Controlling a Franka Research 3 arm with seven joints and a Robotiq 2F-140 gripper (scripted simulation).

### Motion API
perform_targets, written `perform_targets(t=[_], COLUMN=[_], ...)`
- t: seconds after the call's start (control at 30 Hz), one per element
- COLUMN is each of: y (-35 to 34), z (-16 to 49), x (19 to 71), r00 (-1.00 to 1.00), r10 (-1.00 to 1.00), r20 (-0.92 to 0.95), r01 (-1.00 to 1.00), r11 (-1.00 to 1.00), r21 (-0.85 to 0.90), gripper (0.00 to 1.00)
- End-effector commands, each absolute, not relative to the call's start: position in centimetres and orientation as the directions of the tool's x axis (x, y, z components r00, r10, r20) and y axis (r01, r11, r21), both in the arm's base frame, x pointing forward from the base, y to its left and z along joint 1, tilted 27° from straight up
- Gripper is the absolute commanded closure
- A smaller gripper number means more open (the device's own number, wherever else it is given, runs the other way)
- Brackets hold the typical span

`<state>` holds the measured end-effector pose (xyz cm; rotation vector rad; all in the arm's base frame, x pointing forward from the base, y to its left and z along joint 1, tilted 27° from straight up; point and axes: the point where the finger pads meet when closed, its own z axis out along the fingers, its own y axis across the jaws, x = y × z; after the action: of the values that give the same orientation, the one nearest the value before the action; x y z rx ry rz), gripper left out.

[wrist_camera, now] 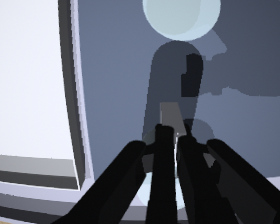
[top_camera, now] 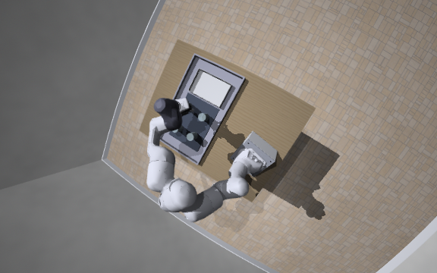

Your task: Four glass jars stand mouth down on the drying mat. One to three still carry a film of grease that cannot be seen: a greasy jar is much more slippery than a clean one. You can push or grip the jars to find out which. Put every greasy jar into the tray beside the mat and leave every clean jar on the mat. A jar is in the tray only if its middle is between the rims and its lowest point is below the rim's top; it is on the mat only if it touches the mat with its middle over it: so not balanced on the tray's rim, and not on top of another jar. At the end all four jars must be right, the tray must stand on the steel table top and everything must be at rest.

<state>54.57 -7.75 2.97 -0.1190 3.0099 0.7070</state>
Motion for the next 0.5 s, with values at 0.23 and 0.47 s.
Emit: perform_targets(t=[0.23,0.47], y=[-9.2,-11.2], z=[5.8,9.9], x=[54.6,54.4], r00=[-0.996,-0.996], r10=[-0.063,-0.063], r20=[-0.07,-0.07], r01=[-0.088,-0.088], r11=[0.893,0.893], r21=[0.441,0.441], gripper=[1.0,1.0])
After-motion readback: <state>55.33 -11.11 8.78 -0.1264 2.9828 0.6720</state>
